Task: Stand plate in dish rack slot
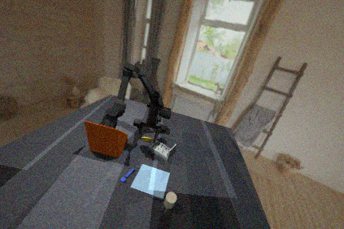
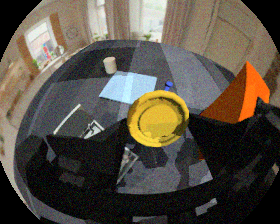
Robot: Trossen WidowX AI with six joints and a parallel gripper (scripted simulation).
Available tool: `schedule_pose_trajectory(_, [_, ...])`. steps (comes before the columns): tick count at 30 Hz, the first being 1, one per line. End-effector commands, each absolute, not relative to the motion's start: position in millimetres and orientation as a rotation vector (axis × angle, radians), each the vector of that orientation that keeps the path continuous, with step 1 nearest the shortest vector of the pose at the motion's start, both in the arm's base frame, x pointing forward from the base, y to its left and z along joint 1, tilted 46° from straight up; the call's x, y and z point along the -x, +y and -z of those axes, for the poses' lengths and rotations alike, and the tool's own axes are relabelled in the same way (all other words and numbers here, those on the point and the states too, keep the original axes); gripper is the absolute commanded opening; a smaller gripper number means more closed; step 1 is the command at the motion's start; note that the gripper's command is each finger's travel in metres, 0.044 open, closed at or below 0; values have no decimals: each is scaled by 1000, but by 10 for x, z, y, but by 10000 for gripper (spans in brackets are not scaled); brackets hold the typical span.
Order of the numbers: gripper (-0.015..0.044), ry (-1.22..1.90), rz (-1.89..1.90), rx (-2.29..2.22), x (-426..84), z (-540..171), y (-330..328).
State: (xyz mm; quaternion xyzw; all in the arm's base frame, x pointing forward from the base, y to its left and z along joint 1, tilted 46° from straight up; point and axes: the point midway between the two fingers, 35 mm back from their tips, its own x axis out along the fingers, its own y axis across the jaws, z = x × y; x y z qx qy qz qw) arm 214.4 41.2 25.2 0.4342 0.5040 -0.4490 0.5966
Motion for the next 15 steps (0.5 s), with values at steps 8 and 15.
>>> schedule_pose_trajectory(8, [0,978,933,-885,-2207,-188,486])
schedule_pose_trajectory(15, [0,854,846,-828,-2248,-194,561])
